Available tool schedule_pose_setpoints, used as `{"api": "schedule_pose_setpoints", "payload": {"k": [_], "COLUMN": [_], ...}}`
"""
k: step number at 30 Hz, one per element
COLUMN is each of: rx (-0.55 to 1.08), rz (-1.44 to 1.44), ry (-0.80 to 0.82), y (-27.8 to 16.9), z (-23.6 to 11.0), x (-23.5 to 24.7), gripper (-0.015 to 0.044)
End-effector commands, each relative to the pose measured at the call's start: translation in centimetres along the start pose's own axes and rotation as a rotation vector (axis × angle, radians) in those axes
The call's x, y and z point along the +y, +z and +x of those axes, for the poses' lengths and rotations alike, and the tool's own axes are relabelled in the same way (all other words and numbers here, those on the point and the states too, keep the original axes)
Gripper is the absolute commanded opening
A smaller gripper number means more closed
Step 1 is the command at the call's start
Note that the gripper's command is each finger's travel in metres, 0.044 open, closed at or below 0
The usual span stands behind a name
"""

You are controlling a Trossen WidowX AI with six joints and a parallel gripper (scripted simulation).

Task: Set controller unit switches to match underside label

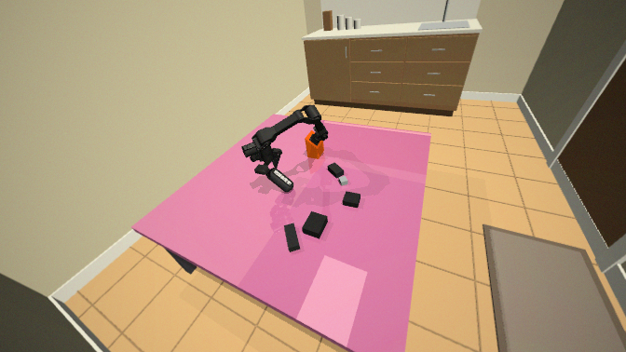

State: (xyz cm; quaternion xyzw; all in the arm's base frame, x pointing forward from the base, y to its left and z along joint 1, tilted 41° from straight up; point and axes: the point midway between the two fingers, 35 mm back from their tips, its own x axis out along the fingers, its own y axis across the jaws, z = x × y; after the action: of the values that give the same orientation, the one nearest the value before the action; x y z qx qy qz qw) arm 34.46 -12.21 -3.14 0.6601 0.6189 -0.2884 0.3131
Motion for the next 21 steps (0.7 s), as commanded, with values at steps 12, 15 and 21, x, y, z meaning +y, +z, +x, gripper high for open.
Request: {"api": "schedule_pose_setpoints", "payload": {"k": [12, 15, 21], "rx": [0.006, 0.006, 0.006], "rz": [0.003, 0.003, 0.003], "ry": [0.005, 0.005, 0.005], "y": [-1.4, -1.7, -2.1], "z": [-0.9, -1.0, -1.2], "x": [0.1, 0.1, 0.1], "gripper": [0.0335, 0.0335, 0.0335]}}
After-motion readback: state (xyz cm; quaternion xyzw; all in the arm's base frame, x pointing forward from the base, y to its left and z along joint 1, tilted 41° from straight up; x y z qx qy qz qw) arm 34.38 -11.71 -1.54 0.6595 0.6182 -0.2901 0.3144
